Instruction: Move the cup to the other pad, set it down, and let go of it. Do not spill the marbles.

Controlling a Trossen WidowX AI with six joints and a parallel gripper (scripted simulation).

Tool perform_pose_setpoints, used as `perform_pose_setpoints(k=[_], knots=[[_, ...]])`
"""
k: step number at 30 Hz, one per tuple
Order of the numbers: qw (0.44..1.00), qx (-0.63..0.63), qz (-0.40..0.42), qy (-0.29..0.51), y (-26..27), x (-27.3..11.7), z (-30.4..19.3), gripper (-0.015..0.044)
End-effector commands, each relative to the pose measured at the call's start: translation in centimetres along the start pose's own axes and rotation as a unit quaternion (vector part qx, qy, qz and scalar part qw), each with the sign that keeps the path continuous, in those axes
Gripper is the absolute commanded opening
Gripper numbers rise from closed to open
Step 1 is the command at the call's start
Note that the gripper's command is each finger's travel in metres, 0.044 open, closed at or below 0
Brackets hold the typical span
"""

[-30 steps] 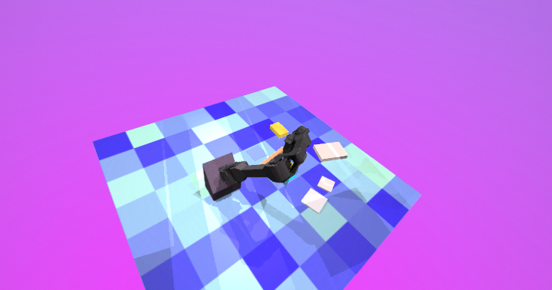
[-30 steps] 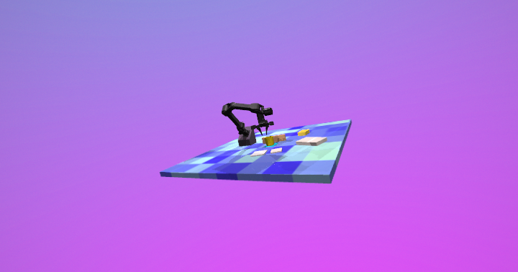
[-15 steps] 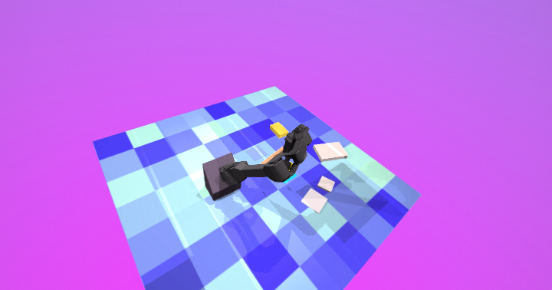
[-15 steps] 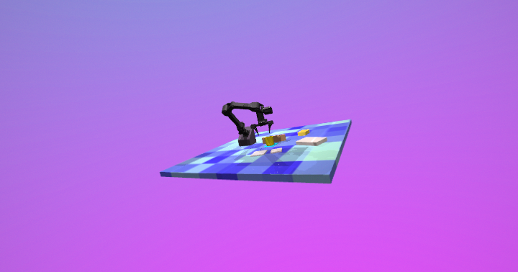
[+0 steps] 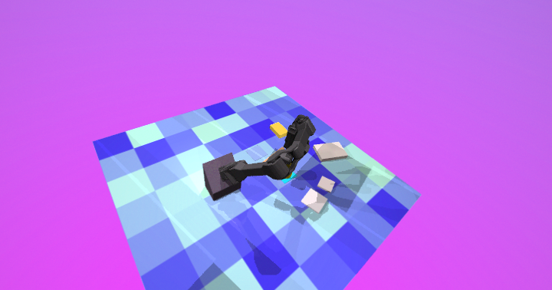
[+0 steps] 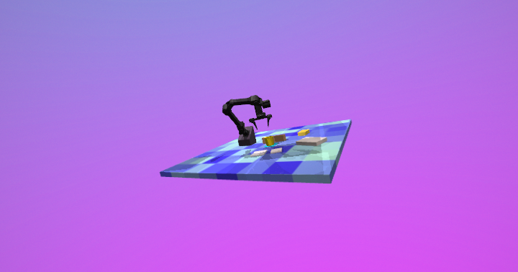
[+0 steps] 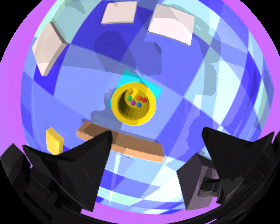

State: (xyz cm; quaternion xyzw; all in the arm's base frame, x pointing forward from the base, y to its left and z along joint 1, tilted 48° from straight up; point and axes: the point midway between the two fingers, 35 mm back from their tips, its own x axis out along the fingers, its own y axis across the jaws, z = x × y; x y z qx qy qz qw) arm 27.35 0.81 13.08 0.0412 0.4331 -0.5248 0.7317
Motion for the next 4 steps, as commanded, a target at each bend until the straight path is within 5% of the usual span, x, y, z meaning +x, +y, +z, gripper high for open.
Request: perform_pose_setpoints(k=[1, 4], knots=[[1.0, 0.0, 0.0, 0.0, -0.01, 0.1, -0.01, 0.044], [1.0, 0.0, 0.0, 0.0, -0.01, 0.1, -0.01, 0.044]])
